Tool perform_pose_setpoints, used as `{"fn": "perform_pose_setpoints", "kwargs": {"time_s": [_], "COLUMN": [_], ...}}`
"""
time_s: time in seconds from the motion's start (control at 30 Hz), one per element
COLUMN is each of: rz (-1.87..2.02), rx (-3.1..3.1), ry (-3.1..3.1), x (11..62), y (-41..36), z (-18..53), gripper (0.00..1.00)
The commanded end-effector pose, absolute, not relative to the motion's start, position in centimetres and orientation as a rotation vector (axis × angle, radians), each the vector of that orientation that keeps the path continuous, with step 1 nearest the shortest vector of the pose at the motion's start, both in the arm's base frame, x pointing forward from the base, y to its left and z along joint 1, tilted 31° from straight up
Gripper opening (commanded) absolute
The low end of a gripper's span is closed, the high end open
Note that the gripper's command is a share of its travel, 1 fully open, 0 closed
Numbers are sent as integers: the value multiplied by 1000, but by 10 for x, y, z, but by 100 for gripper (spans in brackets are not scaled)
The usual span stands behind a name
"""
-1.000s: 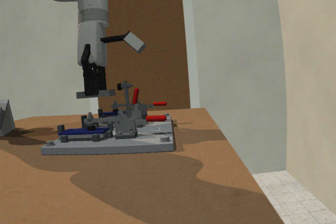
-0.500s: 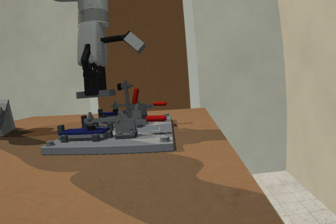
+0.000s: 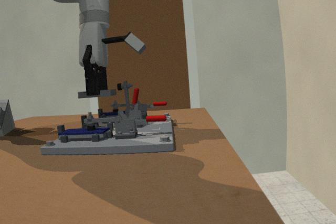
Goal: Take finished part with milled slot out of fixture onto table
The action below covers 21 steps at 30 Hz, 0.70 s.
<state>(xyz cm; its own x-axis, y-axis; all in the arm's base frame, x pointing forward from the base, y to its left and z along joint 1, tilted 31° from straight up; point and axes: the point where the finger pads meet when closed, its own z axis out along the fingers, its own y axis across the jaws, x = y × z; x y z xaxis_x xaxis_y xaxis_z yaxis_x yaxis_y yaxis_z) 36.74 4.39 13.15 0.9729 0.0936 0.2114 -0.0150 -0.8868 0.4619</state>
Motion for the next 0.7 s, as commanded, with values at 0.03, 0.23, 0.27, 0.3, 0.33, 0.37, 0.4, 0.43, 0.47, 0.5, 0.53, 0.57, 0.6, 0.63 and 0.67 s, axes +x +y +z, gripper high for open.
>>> {"fn": "perform_pose_setpoints", "kwargs": {"time_s": [0.03, 0.23, 0.27, 0.3, 0.33, 0.37, 0.4, 0.43, 0.47, 0.5, 0.53, 0.57, 0.6, 0.63, 0.67], "rz": [319, 319, 319, 319, 319, 319, 319, 319, 319, 319, 319, 319, 319, 319, 319], "rx": [2645, 2645, 2645, 2645, 2645, 2645, 2645, 2645, 2645, 2645, 2645, 2645, 2645, 2645, 2645], "ry": [55, 55, 55, 55, 55, 55, 55, 55, 55, 55, 55, 55, 55, 55, 55], "x": [369, 369, 369, 369, 369, 369, 369, 369, 369, 369, 369, 369, 369, 369, 370], "y": [49, 63, 66, 69, 73, 76, 80, 83, 87, 87, 87, 91, 95, 99, 103], "z": [131, 123, 122, 120, 118, 116, 115, 113, 111, 111, 111, 109, 107, 105, 103], "gripper": [0, 0, 0, 0, 0, 0, 0, 0, 0, 0, 0, 0, 0, 0, 0]}}
